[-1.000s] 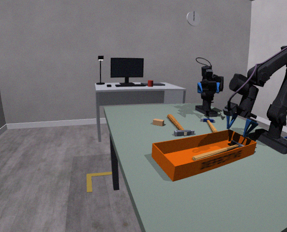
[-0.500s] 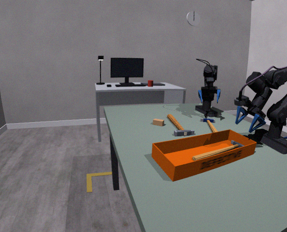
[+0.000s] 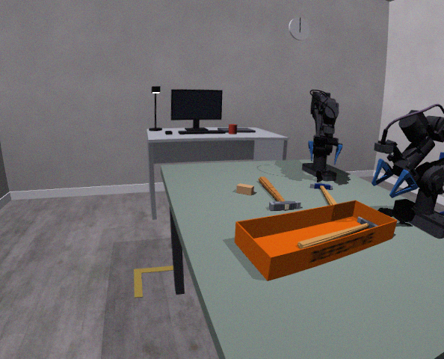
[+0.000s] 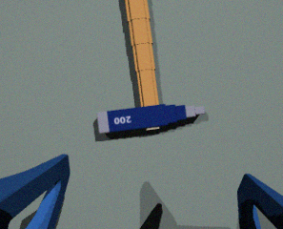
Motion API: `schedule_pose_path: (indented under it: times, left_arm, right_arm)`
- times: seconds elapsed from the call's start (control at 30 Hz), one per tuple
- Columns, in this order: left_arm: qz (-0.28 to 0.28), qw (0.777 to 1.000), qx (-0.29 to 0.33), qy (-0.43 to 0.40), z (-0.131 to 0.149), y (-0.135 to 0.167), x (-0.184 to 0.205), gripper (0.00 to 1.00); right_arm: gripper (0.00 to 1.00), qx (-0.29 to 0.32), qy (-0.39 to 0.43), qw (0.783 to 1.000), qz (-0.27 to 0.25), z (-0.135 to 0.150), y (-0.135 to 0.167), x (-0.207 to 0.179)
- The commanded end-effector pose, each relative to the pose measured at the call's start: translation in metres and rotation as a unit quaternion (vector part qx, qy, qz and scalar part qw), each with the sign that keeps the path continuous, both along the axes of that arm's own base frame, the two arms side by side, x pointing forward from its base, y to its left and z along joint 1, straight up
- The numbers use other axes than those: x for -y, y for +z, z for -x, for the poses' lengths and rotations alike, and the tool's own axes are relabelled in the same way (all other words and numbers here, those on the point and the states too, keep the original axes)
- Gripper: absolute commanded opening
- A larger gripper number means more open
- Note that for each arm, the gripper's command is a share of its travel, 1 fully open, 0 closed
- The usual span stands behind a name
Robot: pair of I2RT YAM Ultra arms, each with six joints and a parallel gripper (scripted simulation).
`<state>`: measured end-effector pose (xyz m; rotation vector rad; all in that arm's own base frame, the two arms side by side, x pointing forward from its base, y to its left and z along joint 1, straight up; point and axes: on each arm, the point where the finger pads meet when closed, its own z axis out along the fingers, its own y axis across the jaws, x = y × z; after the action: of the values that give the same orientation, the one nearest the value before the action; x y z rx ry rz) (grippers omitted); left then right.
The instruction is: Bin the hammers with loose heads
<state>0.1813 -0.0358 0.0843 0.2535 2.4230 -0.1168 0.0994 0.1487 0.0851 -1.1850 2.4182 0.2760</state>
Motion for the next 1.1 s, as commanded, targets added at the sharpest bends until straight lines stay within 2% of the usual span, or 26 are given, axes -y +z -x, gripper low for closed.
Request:
schedule_pose_path:
  times: [0.0, 0.37, 0.43, 0.53, 0.73, 0.8, 0.9, 1.07]
  left_arm:
    - [0.001, 1.000, 0.001, -0.015, 0.009, -0.001, 0.000, 1.00]
    - [0.001, 1.000, 0.013, -0.006, 0.005, 0.002, -0.002, 1.00]
    - [0.004, 0.999, 0.032, -0.015, -0.002, 0.012, 0.001, 1.00]
    - [0.008, 0.997, 0.076, -0.013, -0.020, 0.038, 0.001, 1.00]
    - [0.022, 0.979, 0.201, 0.035, -0.075, 0.132, -0.013, 1.00]
    - [0.022, 0.979, 0.201, 0.035, -0.075, 0.132, -0.013, 1.00]
    - [0.027, 0.954, 0.291, 0.063, -0.104, 0.200, -0.024, 1.00]
    - [0.034, 0.926, 0.368, 0.081, -0.132, 0.265, -0.030, 1.00]
  right_arm:
    - [1.00, 0.009, -0.013, 1.000, 0.003, -0.004, 0.010, 0.000]
    - [1.00, 0.010, -0.013, 1.000, 0.002, -0.004, 0.010, 0.000]
    - [1.00, 0.010, -0.013, 1.000, 0.002, -0.004, 0.010, 0.000]
    - [1.00, 0.018, -0.008, 1.000, -0.009, -0.009, 0.013, -0.006]
    - [1.00, 0.026, -0.010, 0.999, -0.026, -0.030, 0.018, -0.025]
    - [1.00, 0.026, -0.010, 0.999, -0.026, -0.030, 0.018, -0.025]
    - [1.00, 0.038, -0.026, 0.998, -0.038, -0.061, 0.023, -0.046]
    - [1.00, 0.053, -0.071, 0.995, -0.051, -0.112, 0.039, -0.068]
